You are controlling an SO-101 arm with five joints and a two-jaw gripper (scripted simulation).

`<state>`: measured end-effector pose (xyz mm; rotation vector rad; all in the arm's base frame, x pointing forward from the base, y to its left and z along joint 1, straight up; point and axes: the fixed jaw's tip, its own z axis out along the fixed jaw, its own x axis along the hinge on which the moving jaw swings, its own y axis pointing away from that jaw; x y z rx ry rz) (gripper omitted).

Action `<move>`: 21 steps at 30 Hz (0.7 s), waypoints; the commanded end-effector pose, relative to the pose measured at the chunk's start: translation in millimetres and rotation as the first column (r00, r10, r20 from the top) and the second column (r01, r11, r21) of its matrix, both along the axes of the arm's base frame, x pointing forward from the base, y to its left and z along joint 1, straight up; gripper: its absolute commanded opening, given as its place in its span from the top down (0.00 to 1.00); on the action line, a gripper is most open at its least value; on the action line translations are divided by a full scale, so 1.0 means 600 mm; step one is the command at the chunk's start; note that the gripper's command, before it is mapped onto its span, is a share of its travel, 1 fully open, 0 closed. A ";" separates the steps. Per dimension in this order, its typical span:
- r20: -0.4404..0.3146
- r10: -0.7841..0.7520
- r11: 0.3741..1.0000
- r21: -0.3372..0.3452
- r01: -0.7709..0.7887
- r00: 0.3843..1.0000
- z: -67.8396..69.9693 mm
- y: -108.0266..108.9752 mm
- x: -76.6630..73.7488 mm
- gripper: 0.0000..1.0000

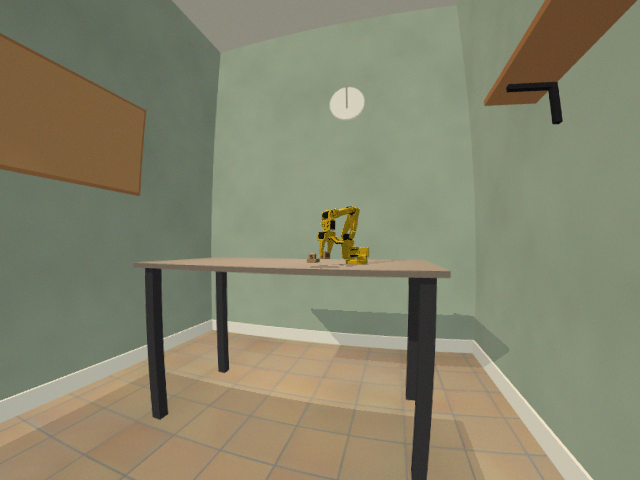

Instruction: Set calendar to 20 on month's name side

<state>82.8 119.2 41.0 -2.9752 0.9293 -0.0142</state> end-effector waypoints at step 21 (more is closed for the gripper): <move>0.011 -0.001 1.000 0.017 0.001 1.000 -0.014 0.003 0.005 1.00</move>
